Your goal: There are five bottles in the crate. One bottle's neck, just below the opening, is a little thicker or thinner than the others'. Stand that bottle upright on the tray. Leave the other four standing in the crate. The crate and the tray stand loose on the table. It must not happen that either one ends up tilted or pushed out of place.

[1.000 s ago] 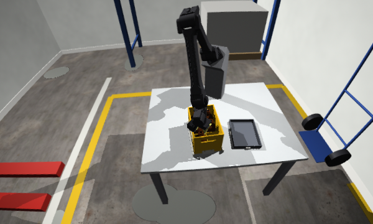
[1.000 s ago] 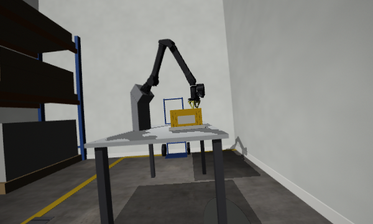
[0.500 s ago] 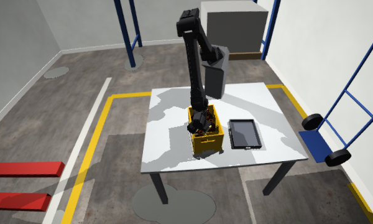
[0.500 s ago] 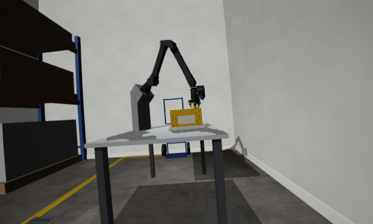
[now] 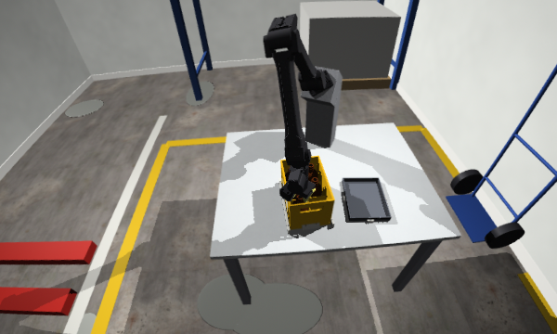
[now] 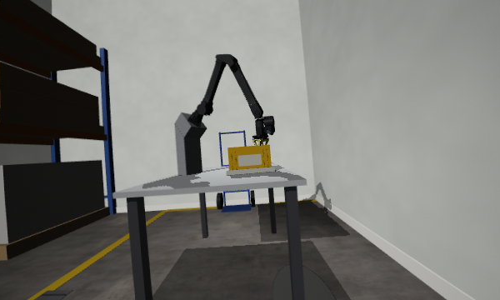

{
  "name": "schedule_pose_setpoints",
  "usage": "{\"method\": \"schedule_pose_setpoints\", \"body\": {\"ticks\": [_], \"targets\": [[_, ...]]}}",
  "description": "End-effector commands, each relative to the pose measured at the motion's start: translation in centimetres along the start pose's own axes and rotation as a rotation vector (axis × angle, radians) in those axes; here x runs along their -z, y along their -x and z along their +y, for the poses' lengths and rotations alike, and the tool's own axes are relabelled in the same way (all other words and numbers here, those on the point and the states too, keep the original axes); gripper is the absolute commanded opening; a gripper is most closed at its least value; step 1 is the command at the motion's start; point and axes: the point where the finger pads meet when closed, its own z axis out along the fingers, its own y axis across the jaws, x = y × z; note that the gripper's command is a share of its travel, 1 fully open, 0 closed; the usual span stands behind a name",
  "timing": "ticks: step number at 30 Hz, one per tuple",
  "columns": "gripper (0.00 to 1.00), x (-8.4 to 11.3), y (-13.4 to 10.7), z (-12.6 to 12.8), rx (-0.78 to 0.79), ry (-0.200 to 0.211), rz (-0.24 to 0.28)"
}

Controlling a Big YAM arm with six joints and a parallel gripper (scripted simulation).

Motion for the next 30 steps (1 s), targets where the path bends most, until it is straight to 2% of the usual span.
{"method": "schedule_pose_setpoints", "body": {"ticks": [1, 30], "targets": [[0.61, -0.49, 1.44, -0.07, -0.003, 0.0, -0.02], [0.61, -0.55, 1.21, -0.17, -0.003, -0.001, -0.016]]}}
